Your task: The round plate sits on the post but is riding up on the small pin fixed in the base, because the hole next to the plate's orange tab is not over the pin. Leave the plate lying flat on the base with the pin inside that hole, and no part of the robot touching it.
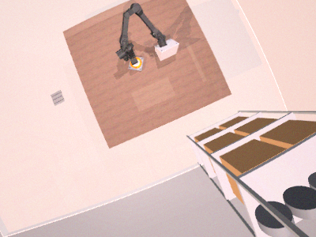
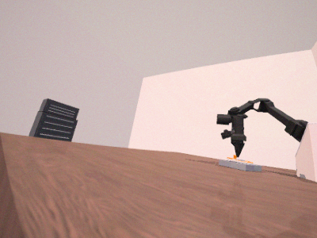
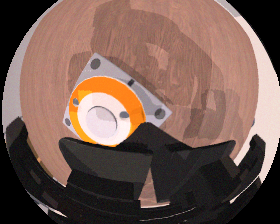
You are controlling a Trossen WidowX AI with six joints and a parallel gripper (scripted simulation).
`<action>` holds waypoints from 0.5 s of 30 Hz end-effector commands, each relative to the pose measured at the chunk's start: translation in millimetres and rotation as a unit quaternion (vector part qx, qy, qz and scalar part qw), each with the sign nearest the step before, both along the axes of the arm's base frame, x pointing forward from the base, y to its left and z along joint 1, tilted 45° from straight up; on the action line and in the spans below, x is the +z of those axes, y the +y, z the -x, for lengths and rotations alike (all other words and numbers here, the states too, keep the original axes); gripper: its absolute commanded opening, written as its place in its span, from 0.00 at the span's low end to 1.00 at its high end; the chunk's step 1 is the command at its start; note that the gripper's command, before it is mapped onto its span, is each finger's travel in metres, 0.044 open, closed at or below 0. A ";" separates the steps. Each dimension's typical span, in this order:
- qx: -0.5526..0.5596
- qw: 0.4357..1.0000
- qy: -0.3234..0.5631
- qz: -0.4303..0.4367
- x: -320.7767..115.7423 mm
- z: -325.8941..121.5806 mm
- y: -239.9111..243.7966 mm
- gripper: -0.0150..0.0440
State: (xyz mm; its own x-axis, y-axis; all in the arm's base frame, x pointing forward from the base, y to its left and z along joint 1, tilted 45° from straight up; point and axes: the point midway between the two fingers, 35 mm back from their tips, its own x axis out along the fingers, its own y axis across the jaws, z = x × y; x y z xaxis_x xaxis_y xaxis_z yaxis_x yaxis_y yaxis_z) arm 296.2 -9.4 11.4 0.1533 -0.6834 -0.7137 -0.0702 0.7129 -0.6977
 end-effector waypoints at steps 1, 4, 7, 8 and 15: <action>0.001 1.000 0.000 0.002 0.4 -5.8 1.3 0.25; 0.001 1.000 0.000 0.002 0.0 -9.3 2.9 0.25; 0.001 1.000 0.000 0.002 -0.5 -12.6 4.6 0.25; 0.001 1.000 0.000 0.002 -0.8 -13.8 5.2 0.25; 0.001 1.000 0.000 0.002 -2.2 -18.4 7.9 0.25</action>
